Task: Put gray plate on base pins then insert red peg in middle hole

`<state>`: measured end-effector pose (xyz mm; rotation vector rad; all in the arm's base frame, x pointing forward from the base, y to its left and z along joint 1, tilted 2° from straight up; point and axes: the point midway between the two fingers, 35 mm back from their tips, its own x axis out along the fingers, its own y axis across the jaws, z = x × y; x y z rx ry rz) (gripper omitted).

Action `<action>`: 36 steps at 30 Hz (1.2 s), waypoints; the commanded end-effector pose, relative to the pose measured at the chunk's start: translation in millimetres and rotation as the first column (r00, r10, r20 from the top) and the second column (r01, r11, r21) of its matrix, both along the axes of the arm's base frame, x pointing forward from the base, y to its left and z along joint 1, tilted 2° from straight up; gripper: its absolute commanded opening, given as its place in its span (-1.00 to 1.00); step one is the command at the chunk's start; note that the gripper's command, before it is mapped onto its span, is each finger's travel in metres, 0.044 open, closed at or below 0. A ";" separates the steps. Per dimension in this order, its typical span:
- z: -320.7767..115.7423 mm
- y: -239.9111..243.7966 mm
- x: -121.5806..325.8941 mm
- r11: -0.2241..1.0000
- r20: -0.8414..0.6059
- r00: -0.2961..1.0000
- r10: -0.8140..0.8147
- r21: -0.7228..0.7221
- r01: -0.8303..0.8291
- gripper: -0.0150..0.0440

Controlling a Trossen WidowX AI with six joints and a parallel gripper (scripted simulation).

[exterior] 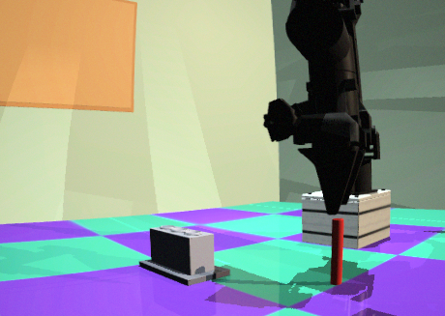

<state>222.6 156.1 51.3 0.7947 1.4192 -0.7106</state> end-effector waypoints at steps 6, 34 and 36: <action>-15.1 0.1 1.2 1.000 0.002 1.000 -0.005 -0.005 0.005 1.00; -51.7 0.2 0.7 1.000 0.002 1.000 -0.005 -0.005 0.005 0.64; -51.7 0.2 0.7 1.000 0.002 1.000 -0.005 -0.005 0.005 0.47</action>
